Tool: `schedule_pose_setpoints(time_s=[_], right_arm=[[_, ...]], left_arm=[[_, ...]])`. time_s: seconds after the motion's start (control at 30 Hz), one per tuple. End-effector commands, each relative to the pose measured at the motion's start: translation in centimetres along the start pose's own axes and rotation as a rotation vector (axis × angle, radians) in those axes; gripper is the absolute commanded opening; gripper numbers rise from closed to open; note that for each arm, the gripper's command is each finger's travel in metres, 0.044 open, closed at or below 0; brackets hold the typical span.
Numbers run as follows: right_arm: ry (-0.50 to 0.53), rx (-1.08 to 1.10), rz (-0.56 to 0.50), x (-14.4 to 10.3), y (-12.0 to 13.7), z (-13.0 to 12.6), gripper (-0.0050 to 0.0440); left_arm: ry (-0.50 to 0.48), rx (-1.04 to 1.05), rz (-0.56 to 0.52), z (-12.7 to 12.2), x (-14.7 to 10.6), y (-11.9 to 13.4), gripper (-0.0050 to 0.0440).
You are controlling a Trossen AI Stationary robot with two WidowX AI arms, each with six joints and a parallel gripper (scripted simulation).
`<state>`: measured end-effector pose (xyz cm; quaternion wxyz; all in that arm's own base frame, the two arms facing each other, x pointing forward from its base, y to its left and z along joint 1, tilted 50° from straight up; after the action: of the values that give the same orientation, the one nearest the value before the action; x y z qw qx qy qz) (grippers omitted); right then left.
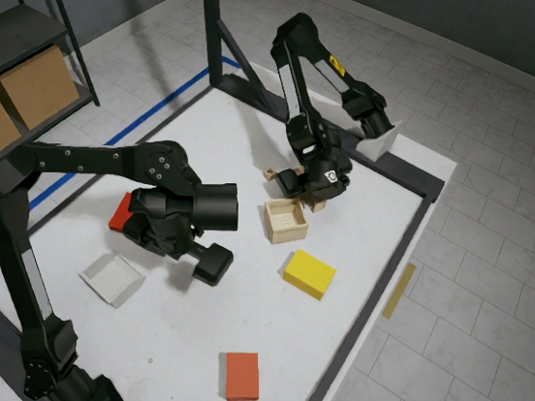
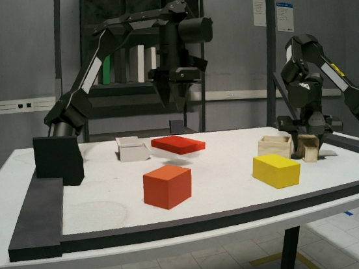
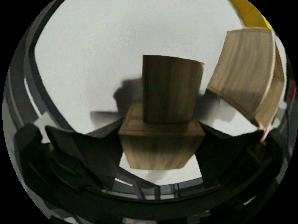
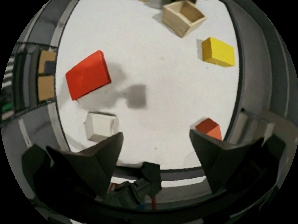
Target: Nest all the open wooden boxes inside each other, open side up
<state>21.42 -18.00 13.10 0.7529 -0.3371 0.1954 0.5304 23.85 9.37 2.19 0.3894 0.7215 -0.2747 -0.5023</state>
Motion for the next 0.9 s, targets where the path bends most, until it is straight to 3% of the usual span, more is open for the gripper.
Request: schedule_pose_setpoints(time_s=[0.0,0.1,0.37,0.57,0.77,0.87], right_arm=[[0.003,-0.008,-0.003,-0.1,-0.1,0.1,0.0400],[0.003,-0.008,-0.003,-0.1,-0.1,0.1,0.0400],[0.003,-0.008,-0.003,-0.1,-0.1,0.1,0.0400],[0.003,-0.008,-0.003,-0.1,-0.1,0.1,0.0400],[0.003,-0.008,-0.003,-0.1,-0.1,0.1,0.0400],[0.003,-0.008,-0.003,-0.1,-0.1,0.1,0.0400]], left_arm=[[0.018,0.031,-0.023,-0.6,-1.9,0.3,0.0064],[0.015,0.022,-0.016,-0.6,-1.9,0.3,0.0000],[0.012,0.010,-0.012,-2.5,-1.8,0.6,-0.0003],[0.012,0.010,-0.016,-5.4,-1.8,1.4,-0.0005],[0.013,0.011,-0.015,-8.2,-1.6,2.6,-0.0050],[0.013,0.012,-0.013,-9.5,-1.5,3.3,-0.0050]])
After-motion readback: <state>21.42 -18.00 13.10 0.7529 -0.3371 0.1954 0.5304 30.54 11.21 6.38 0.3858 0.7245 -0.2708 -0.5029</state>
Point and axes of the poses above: on each arm, the point midway between the two fingers, 35 mm back from their tips, its own x axis out along the fingers, its own z axis across the jaws, y = z × x, the point moved 2 cm from there along -x, back along the fingers, and after that the axes turned 4 degrees about -x, right-handed, at the moved point
